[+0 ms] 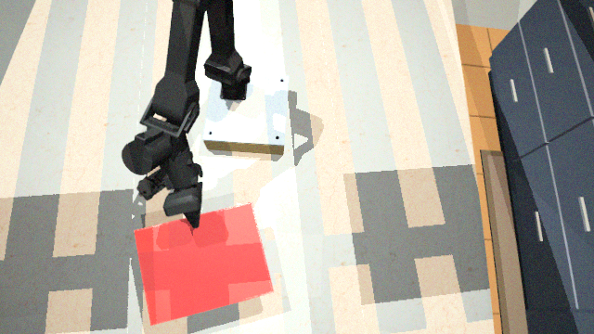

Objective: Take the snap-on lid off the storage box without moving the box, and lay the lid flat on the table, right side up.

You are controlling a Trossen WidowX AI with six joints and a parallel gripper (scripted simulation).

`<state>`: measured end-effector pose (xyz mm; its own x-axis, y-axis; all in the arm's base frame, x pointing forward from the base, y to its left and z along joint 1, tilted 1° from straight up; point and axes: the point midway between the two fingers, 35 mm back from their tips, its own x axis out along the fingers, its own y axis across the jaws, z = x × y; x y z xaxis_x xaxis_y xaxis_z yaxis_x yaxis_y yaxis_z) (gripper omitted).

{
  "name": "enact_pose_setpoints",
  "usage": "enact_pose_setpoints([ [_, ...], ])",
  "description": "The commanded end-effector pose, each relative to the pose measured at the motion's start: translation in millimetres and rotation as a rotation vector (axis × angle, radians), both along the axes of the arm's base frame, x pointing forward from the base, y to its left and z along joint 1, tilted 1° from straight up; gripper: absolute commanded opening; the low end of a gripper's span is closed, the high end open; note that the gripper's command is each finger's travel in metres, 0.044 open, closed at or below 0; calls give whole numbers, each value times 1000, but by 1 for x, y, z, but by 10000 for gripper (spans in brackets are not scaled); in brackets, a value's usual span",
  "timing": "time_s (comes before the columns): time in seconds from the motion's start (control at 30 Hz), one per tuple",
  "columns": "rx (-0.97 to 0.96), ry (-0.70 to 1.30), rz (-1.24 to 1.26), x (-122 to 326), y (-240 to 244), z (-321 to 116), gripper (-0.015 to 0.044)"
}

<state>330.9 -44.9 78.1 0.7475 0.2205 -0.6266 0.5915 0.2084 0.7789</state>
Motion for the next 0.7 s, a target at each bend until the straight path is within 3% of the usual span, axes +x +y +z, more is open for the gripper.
enact_pose_setpoints([
  [0.0, 1, 1, -4, 1, 0, 0, 0],
  [0.67, 2, -2, -5, 2, 1, 18, 0],
])
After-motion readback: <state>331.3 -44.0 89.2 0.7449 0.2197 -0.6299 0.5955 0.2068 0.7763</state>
